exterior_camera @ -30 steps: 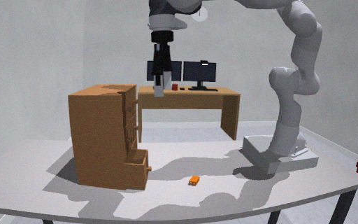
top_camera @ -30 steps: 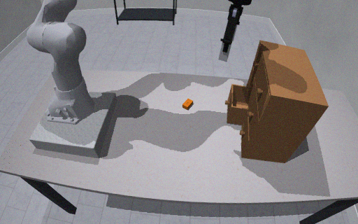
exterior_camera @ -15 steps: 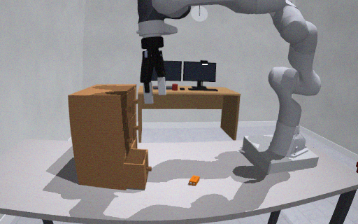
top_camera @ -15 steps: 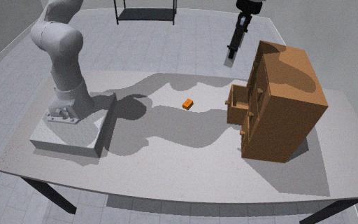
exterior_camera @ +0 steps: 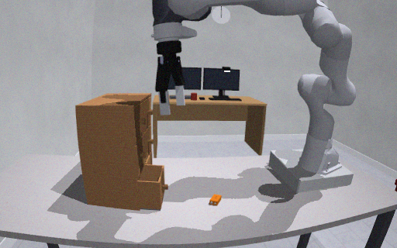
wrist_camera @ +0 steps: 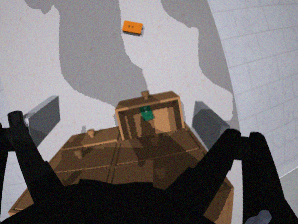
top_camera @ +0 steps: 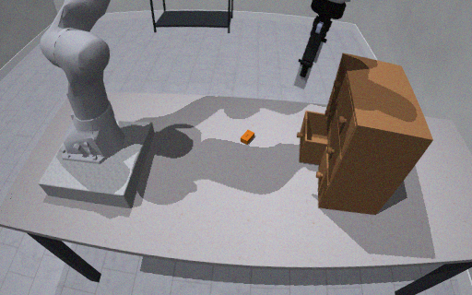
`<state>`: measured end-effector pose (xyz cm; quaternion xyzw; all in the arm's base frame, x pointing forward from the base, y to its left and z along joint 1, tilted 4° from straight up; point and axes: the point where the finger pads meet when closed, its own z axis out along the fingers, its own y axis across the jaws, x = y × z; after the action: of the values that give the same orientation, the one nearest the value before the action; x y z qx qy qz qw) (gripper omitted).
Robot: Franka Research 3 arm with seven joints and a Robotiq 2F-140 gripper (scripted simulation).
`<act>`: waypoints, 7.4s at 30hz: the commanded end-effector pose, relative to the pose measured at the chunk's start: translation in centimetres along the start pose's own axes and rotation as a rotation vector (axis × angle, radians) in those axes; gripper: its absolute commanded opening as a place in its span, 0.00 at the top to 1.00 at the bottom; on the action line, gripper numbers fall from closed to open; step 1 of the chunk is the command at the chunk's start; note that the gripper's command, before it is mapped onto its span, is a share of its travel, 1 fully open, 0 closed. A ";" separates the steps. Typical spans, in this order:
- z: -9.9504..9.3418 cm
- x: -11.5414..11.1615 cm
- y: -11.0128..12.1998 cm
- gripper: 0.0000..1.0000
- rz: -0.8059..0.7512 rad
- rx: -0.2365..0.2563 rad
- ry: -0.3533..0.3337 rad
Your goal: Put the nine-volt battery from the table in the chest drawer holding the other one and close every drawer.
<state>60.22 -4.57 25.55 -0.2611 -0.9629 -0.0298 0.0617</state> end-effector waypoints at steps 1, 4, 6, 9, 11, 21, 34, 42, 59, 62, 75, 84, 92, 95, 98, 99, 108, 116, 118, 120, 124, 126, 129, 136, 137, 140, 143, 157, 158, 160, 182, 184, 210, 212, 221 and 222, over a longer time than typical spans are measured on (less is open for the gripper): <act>0.0 0.0 0.1 0.00 0.008 -0.002 0.002; 0.0 0.0 0.1 0.00 0.008 -0.002 0.002; 0.0 0.0 0.1 0.00 0.008 -0.002 0.002; 0.0 0.0 0.1 0.00 0.008 -0.002 0.002; 0.0 0.0 0.1 0.00 0.008 -0.002 0.002; 0.0 0.0 0.1 0.00 0.008 -0.002 0.002; 0.0 0.0 0.1 0.00 0.008 -0.002 0.002; 0.0 0.0 0.1 0.00 0.008 -0.002 0.002; -0.1 0.2 0.0 0.00 0.003 -0.002 0.000; -0.6 0.8 -0.1 0.00 -0.010 -0.003 -0.005; -4.2 5.1 -1.2 0.00 -0.113 -0.010 -0.048; -7.2 8.7 -2.2 0.00 -0.200 -0.017 -0.084; -8.5 10.2 -2.6 0.00 -0.238 -0.019 -0.099; -8.8 10.6 -2.7 0.00 -0.246 -0.020 -0.102; -8.9 10.7 -2.7 0.00 -0.248 -0.020 -0.103; -8.9 10.7 -2.7 0.00 -0.248 -0.020 -0.103; -8.9 10.7 -2.7 0.00 -0.248 -0.020 -0.103; -8.9 10.7 -2.7 0.00 -0.248 -0.020 -0.103; -8.9 10.7 -2.7 0.00 -0.248 -0.020 -0.103; -8.9 10.7 -2.7 0.00 -0.248 -0.020 -0.103; -8.9 10.7 -2.7 0.00 -0.248 -0.020 -0.103; -8.9 10.7 -2.7 0.00 -0.248 -0.020 -0.103; -8.8 10.7 -2.6 0.00 -0.243 -0.021 -0.102; -8.7 10.7 -2.6 0.00 -0.236 -0.022 -0.102; -8.7 10.7 -2.6 0.00 -0.236 -0.022 -0.102; -8.7 10.7 -2.6 0.00 -0.231 -0.022 -0.102; -8.5 10.7 -2.6 0.00 -0.218 -0.023 -0.101; -6.7 10.8 -2.4 0.00 -0.109 -0.028 -0.100; -6.5 10.8 -2.4 0.00 -0.096 -0.029 -0.100; -6.1 10.9 -2.4 0.00 -0.066 -0.030 -0.099; 0.8 11.2 -1.9 0.00 0.369 -0.052 -0.091; 1.7 11.2 -1.8 0.00 0.425 -0.054 -0.090; 12.7 11.8 -1.1 0.00 1.124 -0.086 -0.070; 13.6 11.8 -1.0 0.00 1.185 -0.088 -0.068; 17.3 12.0 -0.8 0.00 1.421 -0.098 -0.059; 17.3 12.0 -0.8 0.00 1.421 -0.098 -0.059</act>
<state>47.46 2.06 10.59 -0.7637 -0.6445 -0.0196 0.0314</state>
